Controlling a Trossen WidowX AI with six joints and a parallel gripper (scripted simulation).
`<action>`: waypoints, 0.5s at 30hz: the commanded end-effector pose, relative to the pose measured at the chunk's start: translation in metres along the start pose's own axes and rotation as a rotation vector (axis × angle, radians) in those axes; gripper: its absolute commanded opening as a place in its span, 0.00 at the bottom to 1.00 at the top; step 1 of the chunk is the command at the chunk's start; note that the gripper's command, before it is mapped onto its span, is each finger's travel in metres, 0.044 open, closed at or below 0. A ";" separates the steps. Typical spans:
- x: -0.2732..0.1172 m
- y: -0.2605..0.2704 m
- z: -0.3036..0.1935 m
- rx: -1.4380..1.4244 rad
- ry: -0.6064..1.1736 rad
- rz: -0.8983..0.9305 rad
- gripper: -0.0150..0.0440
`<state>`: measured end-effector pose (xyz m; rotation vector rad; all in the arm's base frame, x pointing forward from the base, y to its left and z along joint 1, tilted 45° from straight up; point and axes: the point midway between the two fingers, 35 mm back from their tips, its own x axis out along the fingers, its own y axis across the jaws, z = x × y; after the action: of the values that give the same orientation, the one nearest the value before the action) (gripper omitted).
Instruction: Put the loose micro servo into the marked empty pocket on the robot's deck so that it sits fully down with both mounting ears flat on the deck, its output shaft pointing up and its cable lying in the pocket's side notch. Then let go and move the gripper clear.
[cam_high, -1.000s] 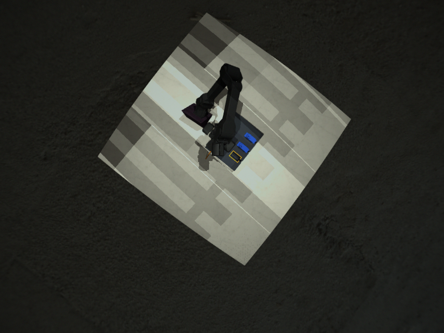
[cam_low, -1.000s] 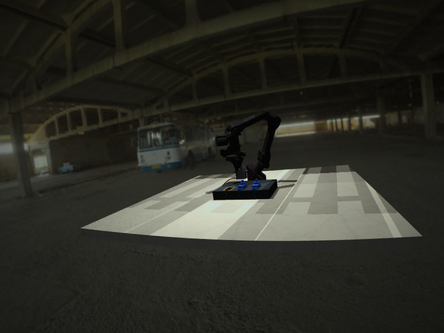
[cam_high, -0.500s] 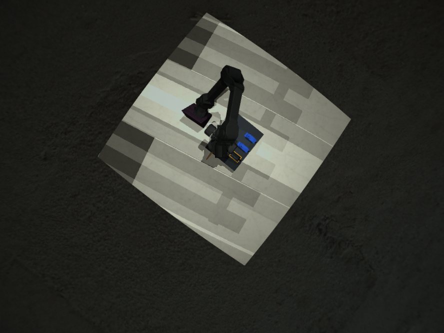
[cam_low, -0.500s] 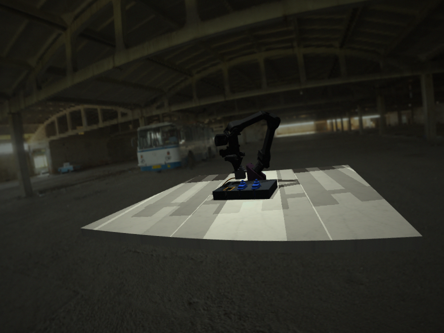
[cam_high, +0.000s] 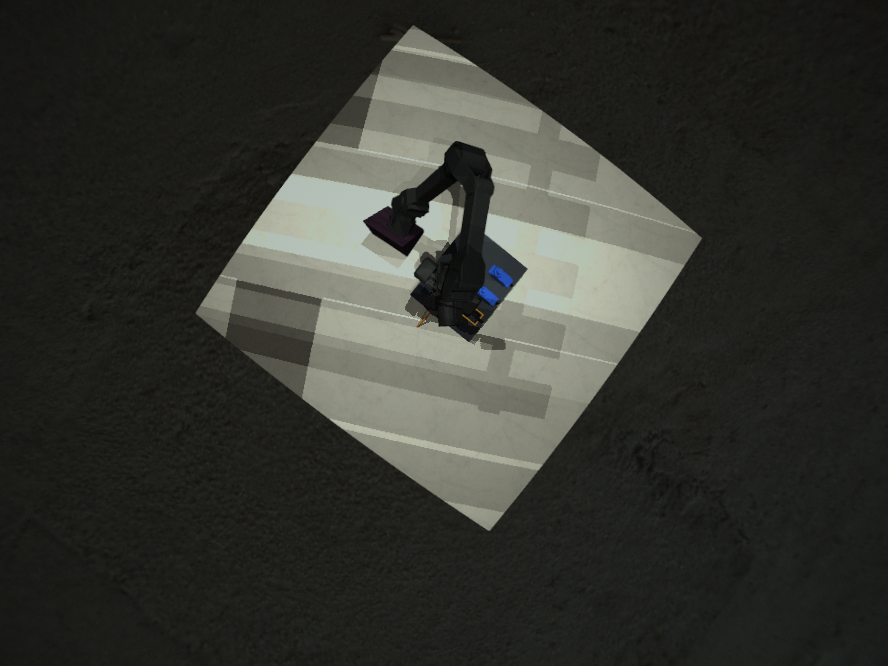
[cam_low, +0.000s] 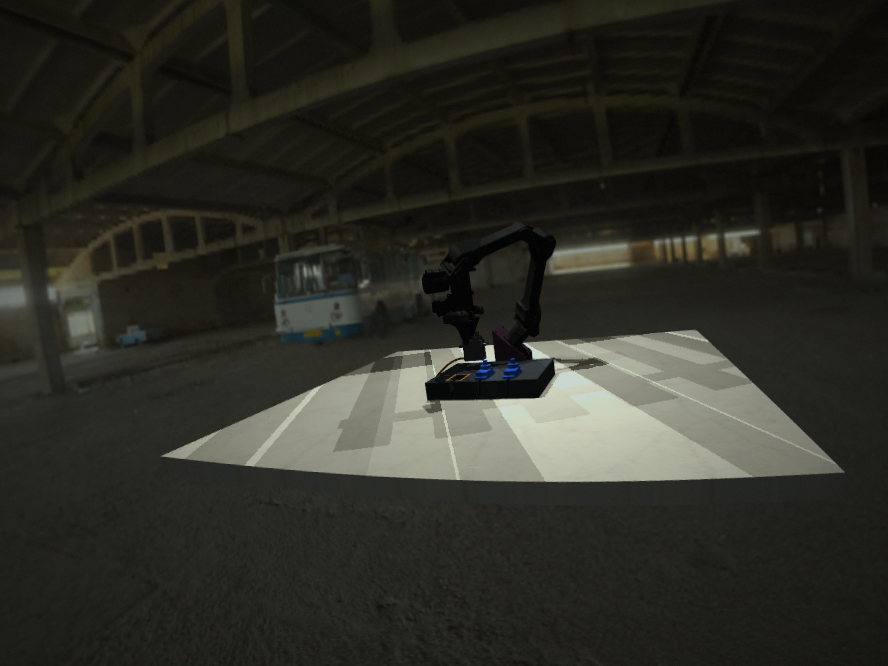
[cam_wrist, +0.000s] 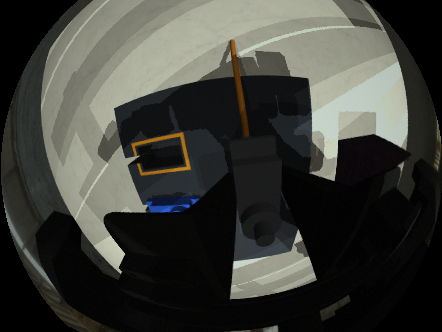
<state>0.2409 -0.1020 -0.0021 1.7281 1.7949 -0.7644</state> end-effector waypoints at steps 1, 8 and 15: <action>-0.003 0.003 0.002 -0.086 -0.005 0.013 0.25; -0.003 0.003 0.002 -0.326 -0.006 0.012 0.25; -0.003 0.003 0.002 -0.567 -0.008 0.011 0.25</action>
<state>0.2424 -0.1032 -0.0020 1.4201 1.7926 -0.3154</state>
